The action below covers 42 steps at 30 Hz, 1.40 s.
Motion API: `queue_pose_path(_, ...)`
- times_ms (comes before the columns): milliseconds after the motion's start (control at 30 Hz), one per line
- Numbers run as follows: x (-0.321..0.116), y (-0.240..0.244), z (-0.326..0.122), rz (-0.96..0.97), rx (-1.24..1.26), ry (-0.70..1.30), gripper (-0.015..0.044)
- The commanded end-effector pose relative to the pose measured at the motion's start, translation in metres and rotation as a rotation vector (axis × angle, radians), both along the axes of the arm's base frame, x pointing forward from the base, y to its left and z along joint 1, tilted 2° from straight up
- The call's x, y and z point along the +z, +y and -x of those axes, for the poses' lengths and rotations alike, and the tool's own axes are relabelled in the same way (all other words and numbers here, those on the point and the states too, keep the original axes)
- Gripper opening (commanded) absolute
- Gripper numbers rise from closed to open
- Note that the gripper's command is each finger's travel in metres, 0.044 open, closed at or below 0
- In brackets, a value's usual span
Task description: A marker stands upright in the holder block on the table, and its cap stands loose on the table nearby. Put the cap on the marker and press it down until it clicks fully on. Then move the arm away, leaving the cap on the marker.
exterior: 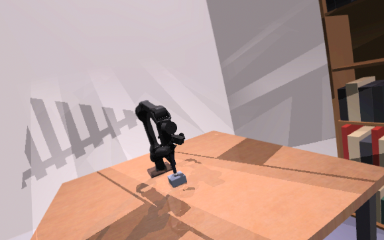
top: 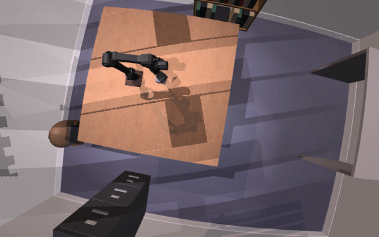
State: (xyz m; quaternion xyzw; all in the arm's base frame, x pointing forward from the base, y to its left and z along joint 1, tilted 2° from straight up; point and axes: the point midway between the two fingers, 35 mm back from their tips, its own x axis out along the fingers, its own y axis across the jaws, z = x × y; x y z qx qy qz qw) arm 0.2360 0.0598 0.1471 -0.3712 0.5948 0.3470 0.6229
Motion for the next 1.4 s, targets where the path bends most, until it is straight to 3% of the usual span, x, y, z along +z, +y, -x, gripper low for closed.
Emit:
queue_pose_path(0, -0.007, -0.001, -0.001, 0.005, -0.005, -0.001, 0.0)
queue_pose_path(867, -0.036, -0.002, -0.001, 0.006, -0.005, -0.001, 0.0)
queue_pose_path(1367, -0.035, -0.001, 0.0, 0.003, -0.004, 0.0, 0.0394)
